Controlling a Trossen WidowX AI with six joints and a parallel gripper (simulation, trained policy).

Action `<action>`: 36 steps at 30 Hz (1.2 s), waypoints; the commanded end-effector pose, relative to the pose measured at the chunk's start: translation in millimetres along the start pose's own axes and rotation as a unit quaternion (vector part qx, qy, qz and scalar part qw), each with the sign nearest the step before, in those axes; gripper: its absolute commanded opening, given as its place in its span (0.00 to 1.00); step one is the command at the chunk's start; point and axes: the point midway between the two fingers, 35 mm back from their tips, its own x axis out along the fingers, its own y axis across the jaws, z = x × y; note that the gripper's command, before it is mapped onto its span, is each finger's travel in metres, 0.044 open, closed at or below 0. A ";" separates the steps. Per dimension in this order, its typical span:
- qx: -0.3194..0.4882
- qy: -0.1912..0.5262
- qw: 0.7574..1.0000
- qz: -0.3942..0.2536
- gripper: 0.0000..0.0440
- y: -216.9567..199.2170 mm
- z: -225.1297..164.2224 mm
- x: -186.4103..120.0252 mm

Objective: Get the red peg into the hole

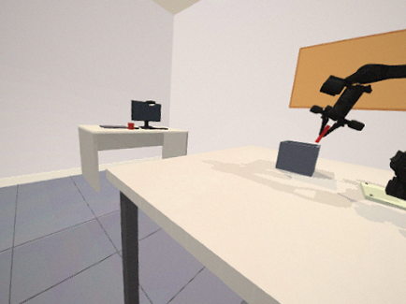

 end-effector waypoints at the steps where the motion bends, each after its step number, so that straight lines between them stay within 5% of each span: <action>1: 0.005 -0.006 1.000 -0.006 0.00 3.1 10.3 0.6; 36: 0.015 0.008 0.998 -0.066 0.00 16.5 91.2 66.7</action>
